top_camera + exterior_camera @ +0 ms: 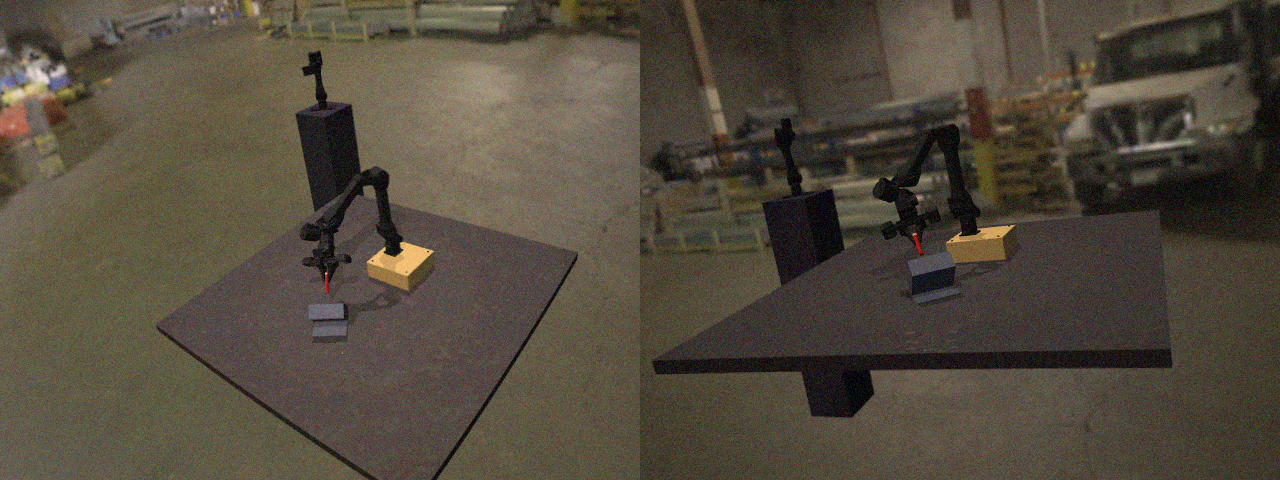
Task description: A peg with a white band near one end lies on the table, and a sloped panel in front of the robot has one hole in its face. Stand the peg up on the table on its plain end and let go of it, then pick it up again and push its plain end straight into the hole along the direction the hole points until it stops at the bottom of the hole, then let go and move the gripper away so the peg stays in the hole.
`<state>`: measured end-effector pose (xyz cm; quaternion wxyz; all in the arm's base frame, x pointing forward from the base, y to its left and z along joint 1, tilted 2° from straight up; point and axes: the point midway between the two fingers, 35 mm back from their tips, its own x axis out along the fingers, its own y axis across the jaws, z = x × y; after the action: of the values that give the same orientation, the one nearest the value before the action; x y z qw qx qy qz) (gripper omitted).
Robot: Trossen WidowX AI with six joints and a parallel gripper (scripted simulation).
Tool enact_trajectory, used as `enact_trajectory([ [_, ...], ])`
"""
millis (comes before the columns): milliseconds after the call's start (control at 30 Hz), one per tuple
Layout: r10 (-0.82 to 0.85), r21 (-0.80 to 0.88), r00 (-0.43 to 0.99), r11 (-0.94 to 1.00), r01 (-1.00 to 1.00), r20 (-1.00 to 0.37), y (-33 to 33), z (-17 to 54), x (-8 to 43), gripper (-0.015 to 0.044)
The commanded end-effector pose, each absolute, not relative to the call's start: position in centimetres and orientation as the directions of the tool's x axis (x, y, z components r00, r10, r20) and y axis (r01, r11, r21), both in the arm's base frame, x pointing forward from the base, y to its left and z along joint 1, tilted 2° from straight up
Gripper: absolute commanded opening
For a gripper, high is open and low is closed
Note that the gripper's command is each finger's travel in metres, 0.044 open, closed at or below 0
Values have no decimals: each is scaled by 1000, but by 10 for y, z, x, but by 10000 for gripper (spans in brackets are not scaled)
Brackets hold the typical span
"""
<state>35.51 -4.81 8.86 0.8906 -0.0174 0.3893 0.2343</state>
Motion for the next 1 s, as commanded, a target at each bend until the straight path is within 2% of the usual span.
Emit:
enact_trajectory([
  [0, 419, 172, 584, 886, -430, -695, -41, 81, 358, 0],
  [967, 428, 163, 591, 879, -448, -684, -28, 63, 375, 0],
])
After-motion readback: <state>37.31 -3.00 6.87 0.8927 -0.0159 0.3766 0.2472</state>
